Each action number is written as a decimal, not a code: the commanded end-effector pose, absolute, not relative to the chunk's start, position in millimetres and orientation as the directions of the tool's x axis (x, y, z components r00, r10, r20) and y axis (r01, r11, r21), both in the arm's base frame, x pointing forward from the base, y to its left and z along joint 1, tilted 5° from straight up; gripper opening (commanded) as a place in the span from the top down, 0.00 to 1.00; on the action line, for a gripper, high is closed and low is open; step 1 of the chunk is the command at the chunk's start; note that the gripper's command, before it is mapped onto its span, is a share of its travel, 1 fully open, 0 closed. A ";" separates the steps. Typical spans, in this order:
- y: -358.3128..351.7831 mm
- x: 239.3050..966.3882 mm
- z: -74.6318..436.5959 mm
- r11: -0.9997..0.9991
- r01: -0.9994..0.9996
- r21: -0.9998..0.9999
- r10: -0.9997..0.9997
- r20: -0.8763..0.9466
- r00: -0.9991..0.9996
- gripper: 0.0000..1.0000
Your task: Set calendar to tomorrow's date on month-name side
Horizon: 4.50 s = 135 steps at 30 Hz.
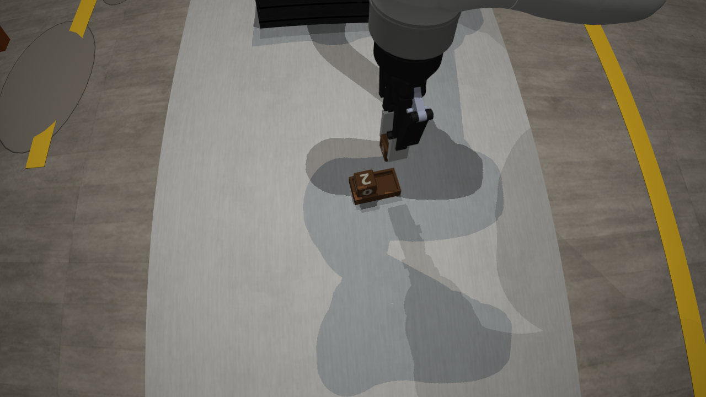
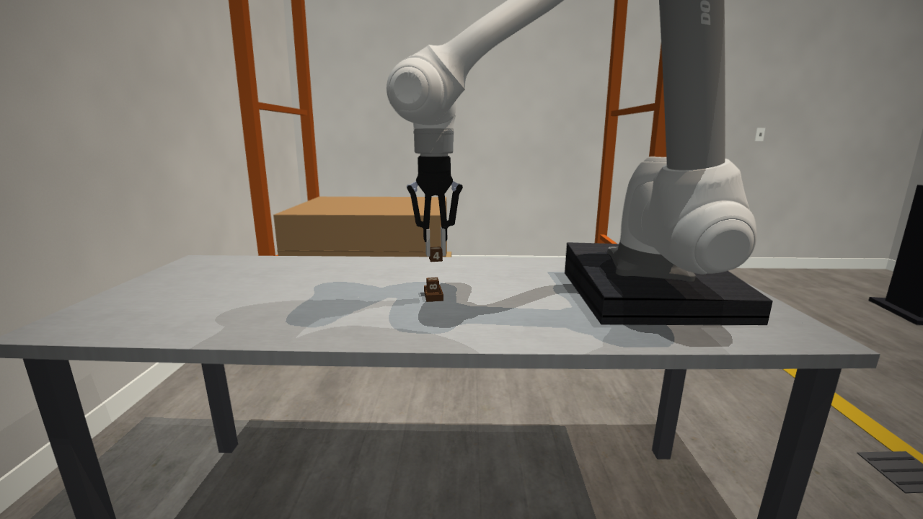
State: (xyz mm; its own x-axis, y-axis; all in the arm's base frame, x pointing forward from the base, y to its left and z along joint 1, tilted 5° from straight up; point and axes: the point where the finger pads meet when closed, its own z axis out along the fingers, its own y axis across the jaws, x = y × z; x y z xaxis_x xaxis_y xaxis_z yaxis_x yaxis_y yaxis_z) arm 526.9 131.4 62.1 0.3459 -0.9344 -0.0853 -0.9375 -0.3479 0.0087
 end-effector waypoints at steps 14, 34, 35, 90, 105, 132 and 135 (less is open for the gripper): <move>129.3 530.6 66.5 -0.340 -0.940 0.006 -0.937 -0.083 0.339 0.84; 128.6 531.3 66.5 0.105 -0.994 0.042 -0.992 -0.072 -0.108 0.84; 128.5 531.4 66.5 0.160 -0.986 0.046 -0.984 -0.070 -0.163 0.84; 126.1 534.1 66.5 0.970 0.236 0.066 0.233 0.051 -0.971 0.84; 125.4 534.8 66.5 0.772 0.634 0.037 0.631 0.075 -0.772 0.84; 124.6 535.7 66.5 0.341 0.940 -0.006 0.937 0.084 -0.339 0.84; 124.6 535.7 66.5 0.341 0.940 -0.006 0.937 0.084 -0.339 0.84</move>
